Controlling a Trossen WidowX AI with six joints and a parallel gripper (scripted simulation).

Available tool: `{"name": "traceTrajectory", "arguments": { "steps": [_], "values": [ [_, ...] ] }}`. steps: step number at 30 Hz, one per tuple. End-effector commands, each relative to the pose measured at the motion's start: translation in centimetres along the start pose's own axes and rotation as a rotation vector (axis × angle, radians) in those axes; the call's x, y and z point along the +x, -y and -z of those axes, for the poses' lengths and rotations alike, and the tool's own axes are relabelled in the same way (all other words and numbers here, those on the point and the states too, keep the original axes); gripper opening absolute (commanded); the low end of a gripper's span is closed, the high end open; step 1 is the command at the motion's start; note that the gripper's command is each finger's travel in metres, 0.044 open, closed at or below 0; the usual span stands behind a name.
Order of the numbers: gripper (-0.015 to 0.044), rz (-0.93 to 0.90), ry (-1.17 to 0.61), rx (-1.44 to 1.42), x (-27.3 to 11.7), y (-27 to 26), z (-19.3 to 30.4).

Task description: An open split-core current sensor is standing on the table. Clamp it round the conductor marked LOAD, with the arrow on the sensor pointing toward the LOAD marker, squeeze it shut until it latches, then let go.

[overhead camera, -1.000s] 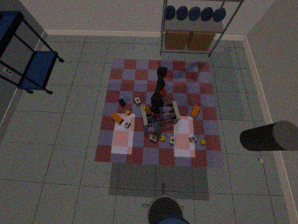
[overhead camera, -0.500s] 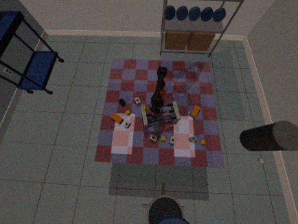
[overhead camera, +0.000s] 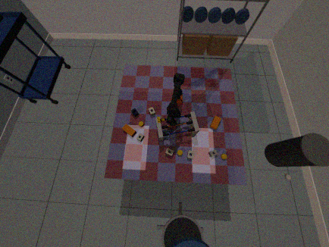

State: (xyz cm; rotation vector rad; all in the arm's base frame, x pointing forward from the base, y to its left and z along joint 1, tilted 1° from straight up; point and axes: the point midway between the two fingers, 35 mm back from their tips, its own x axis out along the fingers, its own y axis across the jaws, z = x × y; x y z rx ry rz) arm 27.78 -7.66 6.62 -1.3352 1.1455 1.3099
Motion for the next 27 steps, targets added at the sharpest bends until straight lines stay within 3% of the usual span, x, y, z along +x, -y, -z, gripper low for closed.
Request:
{"name": "traceTrajectory", "arguments": {
  "steps": [1, 18, 24, 27],
  "values": [
    [0.0279, 0.000, 0.000, 0.000, -0.01, 0.00, 0.00],
    [0.0279, 0.000, 0.000, 0.000, -0.01, 0.00, 0.00],
    [0.0436, 0.000, 0.000, 0.000, -0.01, 0.00, 0.00],
    [0.0440, 0.000, 0.000, 0.000, -0.01, 0.00, 0.00]
  ]
}}
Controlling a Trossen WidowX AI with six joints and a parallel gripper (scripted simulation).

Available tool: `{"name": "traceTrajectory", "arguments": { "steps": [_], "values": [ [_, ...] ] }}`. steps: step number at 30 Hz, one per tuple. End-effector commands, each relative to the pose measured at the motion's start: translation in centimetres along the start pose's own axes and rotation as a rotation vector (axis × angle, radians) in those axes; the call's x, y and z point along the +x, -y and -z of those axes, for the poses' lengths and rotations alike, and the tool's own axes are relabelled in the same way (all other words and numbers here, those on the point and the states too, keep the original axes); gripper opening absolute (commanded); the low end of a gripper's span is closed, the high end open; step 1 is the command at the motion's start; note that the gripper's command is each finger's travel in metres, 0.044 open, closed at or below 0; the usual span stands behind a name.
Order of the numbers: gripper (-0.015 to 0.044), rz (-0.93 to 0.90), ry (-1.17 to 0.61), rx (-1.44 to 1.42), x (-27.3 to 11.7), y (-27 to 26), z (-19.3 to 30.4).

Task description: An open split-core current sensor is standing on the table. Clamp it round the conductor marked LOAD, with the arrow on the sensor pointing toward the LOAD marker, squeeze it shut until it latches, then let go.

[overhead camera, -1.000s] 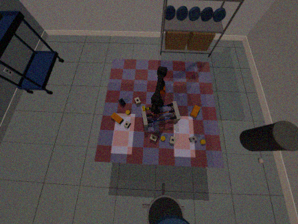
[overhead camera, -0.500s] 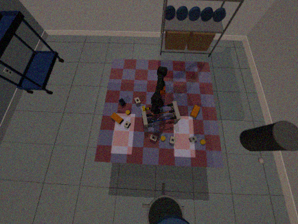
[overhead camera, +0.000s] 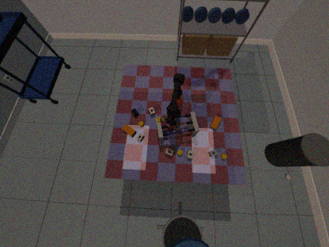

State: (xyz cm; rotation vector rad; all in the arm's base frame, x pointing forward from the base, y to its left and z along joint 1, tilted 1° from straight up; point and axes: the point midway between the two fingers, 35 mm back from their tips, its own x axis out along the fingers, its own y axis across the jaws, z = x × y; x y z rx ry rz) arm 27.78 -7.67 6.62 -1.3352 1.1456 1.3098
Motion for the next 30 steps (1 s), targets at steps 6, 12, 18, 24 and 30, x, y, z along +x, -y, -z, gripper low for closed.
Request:
{"name": "traceTrajectory", "arguments": {
  "steps": [6, 12, 18, 24, 30],
  "values": [
    [0.0440, 0.000, 0.000, 0.000, 0.0, 0.0, 0.0],
    [0.0440, 0.005, 0.001, -0.002, -5.9, 0.4, 0.2],
    [0.0440, 0.007, 0.003, -0.004, -10.5, -0.1, 0.0],
    [0.0440, 0.007, 0.003, -0.004, -10.5, -0.1, 0.0],
    [0.0440, 0.007, 0.003, -0.004, -10.5, -0.1, 0.0]
  ]
}}
